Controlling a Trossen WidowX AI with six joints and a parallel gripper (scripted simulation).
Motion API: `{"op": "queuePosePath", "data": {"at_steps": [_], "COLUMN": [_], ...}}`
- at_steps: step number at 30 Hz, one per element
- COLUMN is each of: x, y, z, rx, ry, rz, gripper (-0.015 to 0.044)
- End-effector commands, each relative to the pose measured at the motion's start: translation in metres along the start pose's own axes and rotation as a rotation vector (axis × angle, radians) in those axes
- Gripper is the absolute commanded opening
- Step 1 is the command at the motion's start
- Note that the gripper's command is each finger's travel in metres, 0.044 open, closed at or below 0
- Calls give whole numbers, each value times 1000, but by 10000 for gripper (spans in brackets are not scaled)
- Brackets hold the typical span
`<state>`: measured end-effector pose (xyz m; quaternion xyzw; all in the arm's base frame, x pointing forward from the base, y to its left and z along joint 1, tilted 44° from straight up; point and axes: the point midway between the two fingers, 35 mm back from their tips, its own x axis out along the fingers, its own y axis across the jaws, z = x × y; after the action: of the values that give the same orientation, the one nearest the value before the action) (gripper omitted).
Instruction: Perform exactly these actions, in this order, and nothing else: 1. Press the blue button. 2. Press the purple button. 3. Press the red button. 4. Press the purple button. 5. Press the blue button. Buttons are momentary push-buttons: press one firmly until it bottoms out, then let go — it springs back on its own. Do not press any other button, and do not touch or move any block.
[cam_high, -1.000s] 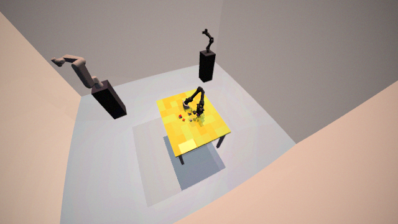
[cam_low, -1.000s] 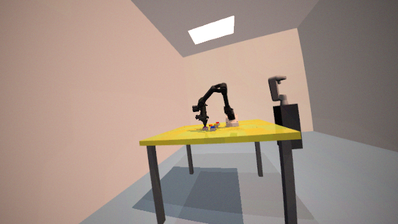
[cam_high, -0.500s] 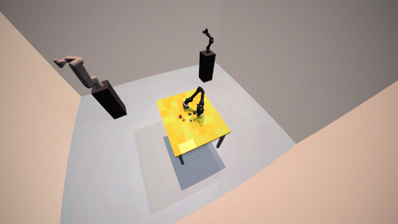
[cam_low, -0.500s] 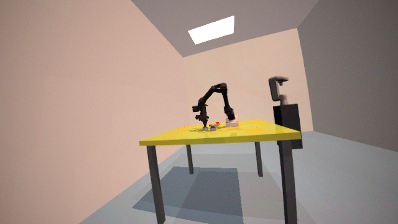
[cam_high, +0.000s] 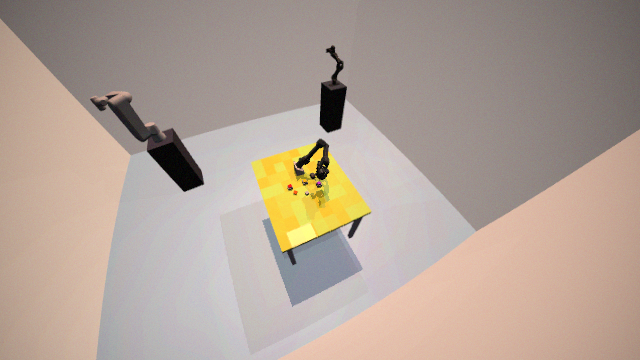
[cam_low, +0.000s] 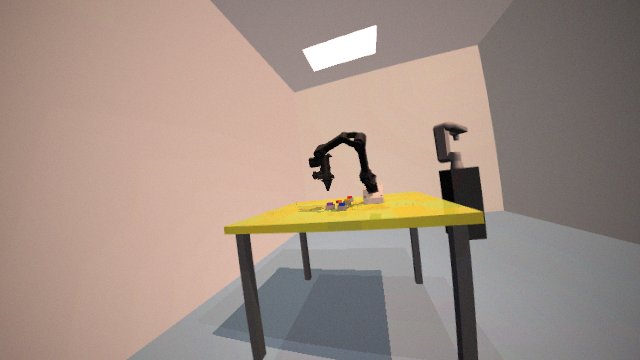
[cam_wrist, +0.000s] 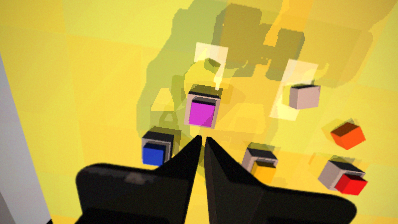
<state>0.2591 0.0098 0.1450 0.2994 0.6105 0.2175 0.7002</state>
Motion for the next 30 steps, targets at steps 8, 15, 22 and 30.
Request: {"op": "queuePosePath", "data": {"at_steps": [8, 15, 22, 30], "x": [-17, -16, 20, 47], "y": [38, 65, 64, 66], "z": [-41, -85, -84, -86], "rx": [-2, -1, -2, -2], "ry": [9, 10, 9, 8], "rz": [-3, 1, -5, 4], "gripper": [20, 20, 20, 20]}}
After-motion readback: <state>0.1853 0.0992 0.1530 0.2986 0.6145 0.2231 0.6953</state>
